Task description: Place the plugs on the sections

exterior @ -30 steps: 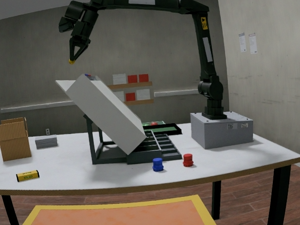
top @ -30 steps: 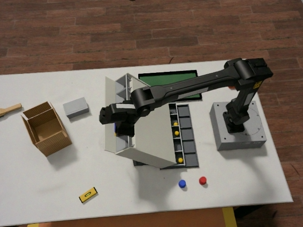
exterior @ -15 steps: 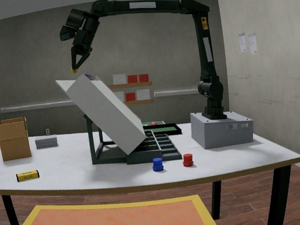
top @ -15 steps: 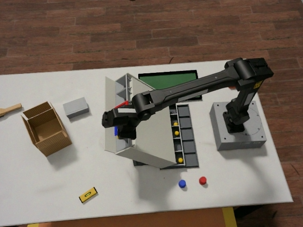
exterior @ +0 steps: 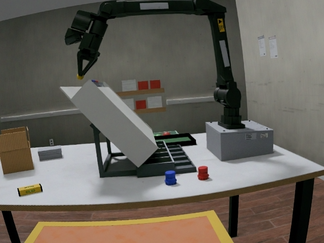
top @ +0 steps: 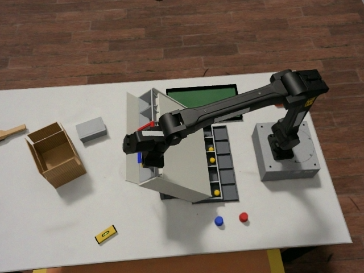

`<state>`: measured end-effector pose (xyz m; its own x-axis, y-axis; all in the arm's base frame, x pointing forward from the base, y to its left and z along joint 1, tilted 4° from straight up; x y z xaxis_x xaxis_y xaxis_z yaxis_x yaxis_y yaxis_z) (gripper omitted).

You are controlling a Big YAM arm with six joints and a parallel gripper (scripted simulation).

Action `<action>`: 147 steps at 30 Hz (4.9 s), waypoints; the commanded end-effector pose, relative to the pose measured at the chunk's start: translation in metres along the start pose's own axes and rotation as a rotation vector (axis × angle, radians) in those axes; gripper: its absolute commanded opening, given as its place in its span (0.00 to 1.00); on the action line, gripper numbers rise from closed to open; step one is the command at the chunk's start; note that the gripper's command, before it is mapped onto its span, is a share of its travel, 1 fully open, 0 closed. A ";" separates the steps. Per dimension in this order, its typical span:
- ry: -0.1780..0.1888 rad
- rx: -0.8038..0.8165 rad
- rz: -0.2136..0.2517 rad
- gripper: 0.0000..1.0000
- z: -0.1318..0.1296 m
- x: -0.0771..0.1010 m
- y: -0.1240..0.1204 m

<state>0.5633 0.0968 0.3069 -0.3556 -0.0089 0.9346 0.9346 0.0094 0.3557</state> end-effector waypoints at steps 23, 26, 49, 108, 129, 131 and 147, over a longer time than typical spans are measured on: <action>0.002 -0.001 -0.016 0.00 -0.001 0.012 0.005; 0.002 -0.001 -0.016 0.00 -0.002 0.013 0.006; 0.003 -0.005 -0.030 0.00 -0.002 0.018 0.008; -0.001 0.000 0.003 0.59 -0.001 0.005 0.000; -0.001 0.000 0.003 0.59 -0.001 0.005 0.000; -0.001 0.000 0.003 0.59 -0.001 0.005 0.000; -0.001 0.000 0.003 0.59 -0.002 0.038 0.020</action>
<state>0.5534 0.0950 0.3148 -0.2907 0.0029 0.9568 0.9567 0.0144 0.2906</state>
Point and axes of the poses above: the point where the finger pads meet when closed, its own x axis back along the fingers, its own z axis across the jaws, y = z × x, the point moved 8 cm from there along x, back along the fingers, and after that the axes turned 5 degrees about x, right-handed, at the moved point
